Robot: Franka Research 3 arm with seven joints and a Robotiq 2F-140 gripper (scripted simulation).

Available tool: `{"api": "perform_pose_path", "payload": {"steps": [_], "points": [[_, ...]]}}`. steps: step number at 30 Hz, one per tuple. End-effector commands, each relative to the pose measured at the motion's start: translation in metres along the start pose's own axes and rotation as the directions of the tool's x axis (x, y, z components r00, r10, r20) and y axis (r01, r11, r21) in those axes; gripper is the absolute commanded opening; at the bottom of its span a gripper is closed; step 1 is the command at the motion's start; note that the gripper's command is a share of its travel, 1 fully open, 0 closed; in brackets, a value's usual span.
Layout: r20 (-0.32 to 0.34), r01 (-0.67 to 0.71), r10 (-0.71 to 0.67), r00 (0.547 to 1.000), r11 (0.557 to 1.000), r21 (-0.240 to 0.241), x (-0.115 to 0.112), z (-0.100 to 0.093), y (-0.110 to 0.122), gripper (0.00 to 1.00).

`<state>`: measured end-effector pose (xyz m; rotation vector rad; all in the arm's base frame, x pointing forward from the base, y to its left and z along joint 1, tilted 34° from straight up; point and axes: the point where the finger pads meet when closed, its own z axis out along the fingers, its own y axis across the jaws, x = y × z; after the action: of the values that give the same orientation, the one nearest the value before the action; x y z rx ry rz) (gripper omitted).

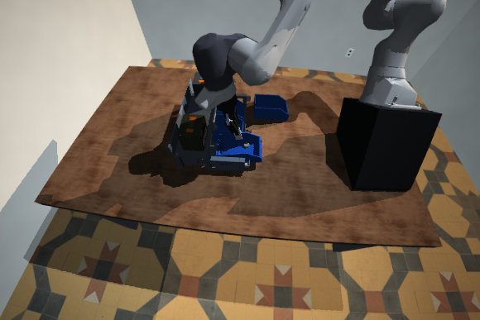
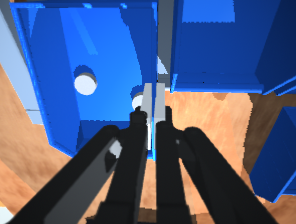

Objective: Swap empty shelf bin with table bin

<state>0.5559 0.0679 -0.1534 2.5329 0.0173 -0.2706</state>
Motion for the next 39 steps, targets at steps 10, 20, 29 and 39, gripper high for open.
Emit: {"api": "perform_pose_path", "payload": {"steps": [10,20,29,39], "points": [[-0.010,-0.003,0.003,1.000,1.000,0.001,0.0025,-0.0024,-0.0006,0.00],[-0.011,-0.003,0.003,1.000,1.000,0.001,0.0029,-0.0024,-0.0006,0.00],[-0.016,-0.003,0.003,1.000,1.000,0.001,0.0048,-0.0026,-0.0005,0.00],[-0.027,-0.003,0.003,1.000,1.000,0.000,0.0095,-0.0030,-0.0004,0.00]]}}
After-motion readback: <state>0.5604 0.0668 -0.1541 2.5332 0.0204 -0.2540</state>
